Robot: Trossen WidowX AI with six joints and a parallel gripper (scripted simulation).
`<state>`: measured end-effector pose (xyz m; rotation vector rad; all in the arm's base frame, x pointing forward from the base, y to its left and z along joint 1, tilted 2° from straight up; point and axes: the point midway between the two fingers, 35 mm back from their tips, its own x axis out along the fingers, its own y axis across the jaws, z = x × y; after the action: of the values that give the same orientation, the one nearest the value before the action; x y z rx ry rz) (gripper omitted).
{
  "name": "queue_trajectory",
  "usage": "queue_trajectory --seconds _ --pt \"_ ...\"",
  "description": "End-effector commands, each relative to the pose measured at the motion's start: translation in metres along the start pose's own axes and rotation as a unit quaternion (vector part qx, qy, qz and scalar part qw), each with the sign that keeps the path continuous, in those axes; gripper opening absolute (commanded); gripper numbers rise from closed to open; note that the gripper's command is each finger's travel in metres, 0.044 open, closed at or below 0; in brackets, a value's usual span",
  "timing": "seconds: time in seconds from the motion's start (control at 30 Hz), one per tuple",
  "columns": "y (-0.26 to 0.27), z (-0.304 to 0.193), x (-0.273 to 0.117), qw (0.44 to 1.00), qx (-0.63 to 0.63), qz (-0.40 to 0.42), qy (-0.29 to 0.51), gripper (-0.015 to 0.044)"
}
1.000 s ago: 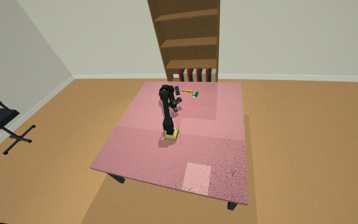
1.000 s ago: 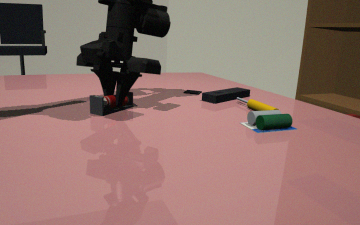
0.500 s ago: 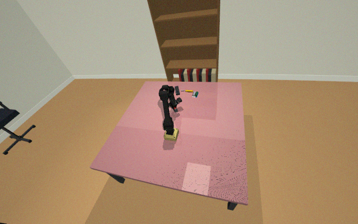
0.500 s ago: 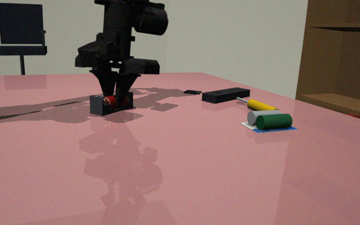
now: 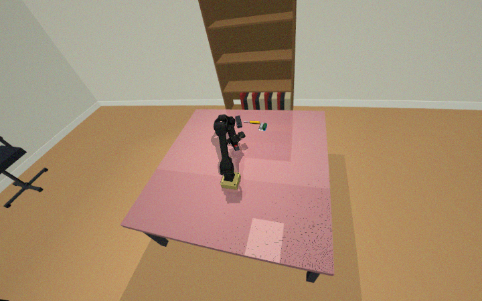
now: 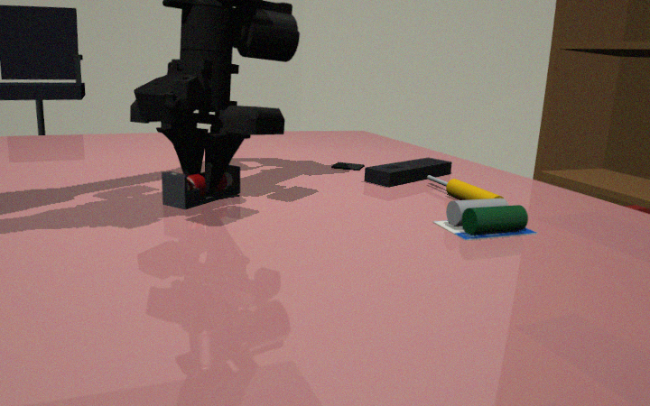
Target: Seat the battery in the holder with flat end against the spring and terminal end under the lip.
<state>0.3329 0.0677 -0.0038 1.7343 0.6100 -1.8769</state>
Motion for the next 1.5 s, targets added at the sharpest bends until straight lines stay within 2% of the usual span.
queue_trajectory --seconds 0.0,0.53,0.67,1.17,1.27,1.47 --pt "-0.001 0.006 0.0 1.0 -0.001 -0.001 -0.002 0.0088" --pt "-0.001 0.007 0.001 1.0 -0.001 0.0 0.0 0.0088" --pt "-0.001 0.007 0.001 1.0 -0.001 0.0 0.0 0.019" --pt "0.0 0.007 -0.015 1.0 0.001 0.0 0.001 0.019" --pt "0.0 0.008 -0.025 1.0 0.0 -0.002 -0.002 0.0269" --pt "0.0 0.012 -0.081 1.0 0.001 0.0 0.001 0.0426"
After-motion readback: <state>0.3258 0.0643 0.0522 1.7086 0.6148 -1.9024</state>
